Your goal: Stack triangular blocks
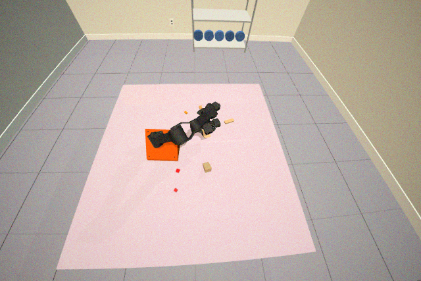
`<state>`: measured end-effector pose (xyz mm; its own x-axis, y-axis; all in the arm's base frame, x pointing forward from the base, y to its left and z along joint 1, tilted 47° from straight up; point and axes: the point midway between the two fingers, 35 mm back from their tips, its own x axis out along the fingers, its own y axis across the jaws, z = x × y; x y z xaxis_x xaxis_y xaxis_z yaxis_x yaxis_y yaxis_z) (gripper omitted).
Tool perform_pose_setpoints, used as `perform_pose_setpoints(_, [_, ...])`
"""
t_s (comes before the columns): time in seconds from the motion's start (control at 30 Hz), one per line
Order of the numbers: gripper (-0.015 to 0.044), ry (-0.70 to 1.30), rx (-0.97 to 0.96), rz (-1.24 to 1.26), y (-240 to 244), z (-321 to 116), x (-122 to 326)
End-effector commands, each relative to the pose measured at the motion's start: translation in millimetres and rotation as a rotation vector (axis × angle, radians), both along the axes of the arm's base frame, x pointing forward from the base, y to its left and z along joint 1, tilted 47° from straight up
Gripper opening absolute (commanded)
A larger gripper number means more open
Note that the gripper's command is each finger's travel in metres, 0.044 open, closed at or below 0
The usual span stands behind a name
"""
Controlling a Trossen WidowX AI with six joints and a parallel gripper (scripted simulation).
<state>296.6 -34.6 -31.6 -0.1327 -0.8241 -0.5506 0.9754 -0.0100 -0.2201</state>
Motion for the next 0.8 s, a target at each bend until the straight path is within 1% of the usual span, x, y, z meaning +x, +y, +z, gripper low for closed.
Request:
perform_pose_setpoints(0.0, [0.0, -0.031, 0.004, -0.019, 0.4, 1.1, -0.3])
perform_pose_setpoints(0.13, [0.0, -0.03, 0.005, -0.019, -1.8, 8.2, 0.2])
perform_pose_setpoints(0.77, [0.0, -0.028, 0.003, -0.018, -32.7, 96.8, -7.3])
